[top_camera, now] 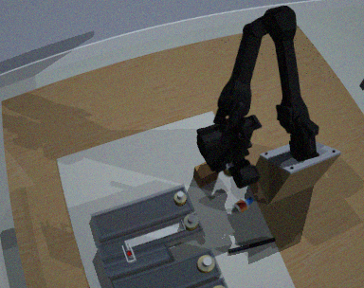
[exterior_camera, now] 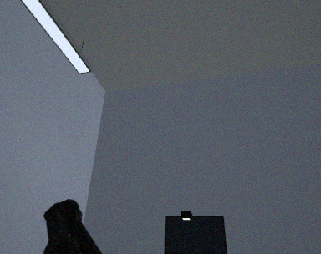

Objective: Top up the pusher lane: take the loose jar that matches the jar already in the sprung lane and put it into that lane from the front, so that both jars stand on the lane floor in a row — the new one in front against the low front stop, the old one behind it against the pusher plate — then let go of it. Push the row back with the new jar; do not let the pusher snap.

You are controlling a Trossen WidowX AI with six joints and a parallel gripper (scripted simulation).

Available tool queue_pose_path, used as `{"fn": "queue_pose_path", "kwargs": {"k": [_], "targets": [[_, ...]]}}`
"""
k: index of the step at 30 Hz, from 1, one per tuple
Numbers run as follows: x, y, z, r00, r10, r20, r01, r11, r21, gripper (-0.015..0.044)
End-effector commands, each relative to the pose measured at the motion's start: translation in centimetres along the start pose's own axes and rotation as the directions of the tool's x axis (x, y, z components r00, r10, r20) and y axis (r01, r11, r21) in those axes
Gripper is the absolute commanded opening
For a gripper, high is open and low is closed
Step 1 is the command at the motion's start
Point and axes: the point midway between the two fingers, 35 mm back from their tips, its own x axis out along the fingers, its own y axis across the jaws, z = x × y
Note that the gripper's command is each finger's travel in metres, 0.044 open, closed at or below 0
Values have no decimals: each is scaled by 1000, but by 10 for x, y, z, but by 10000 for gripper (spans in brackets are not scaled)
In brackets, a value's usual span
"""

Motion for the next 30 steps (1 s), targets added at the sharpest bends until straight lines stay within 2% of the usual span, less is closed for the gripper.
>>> {"fn": "queue_pose_path", "kwargs": {"k": [1, 9, 30], "targets": [[-18, -1, 2, 1000, 1, 7, -1, 1000, 9, 0], [-51, -6, -3, 1000, -16, 7, 16, 1000, 9, 0], [-41, 26, 49, 1000, -15, 10, 15, 1000, 7, 0]]}}
